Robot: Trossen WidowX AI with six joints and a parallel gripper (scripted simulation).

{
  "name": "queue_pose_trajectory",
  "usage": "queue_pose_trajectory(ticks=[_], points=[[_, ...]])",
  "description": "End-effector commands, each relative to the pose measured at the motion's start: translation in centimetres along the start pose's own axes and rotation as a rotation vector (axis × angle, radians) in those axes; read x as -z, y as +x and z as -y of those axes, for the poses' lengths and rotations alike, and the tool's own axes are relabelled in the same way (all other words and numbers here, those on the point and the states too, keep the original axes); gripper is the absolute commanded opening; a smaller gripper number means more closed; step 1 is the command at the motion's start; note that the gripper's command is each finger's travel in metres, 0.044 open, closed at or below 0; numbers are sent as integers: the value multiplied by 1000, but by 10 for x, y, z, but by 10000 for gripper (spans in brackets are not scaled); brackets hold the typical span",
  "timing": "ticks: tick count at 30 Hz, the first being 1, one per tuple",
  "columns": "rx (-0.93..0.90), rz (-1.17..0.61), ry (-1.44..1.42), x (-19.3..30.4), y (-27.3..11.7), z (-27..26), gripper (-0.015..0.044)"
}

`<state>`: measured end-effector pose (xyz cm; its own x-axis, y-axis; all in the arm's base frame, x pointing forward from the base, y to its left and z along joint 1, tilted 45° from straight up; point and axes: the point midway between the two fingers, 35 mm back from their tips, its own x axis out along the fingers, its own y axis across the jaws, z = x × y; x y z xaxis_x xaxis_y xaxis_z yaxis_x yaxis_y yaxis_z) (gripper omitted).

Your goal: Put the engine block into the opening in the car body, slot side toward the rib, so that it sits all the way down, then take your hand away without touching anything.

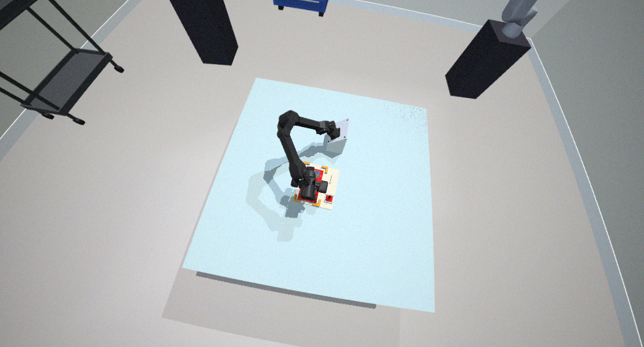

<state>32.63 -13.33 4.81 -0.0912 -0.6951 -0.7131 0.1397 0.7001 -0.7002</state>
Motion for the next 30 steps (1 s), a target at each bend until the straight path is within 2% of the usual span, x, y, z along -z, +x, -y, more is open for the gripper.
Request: queue_pose_trajectory(ticks=[1, 12, 22, 30], points=[[4, 1, -29, -1, 0, 1, 158], [4, 1, -26, -1, 0, 0, 158], [3, 1, 139, -1, 1, 0, 158], [4, 1, 43, -1, 2, 0, 158]])
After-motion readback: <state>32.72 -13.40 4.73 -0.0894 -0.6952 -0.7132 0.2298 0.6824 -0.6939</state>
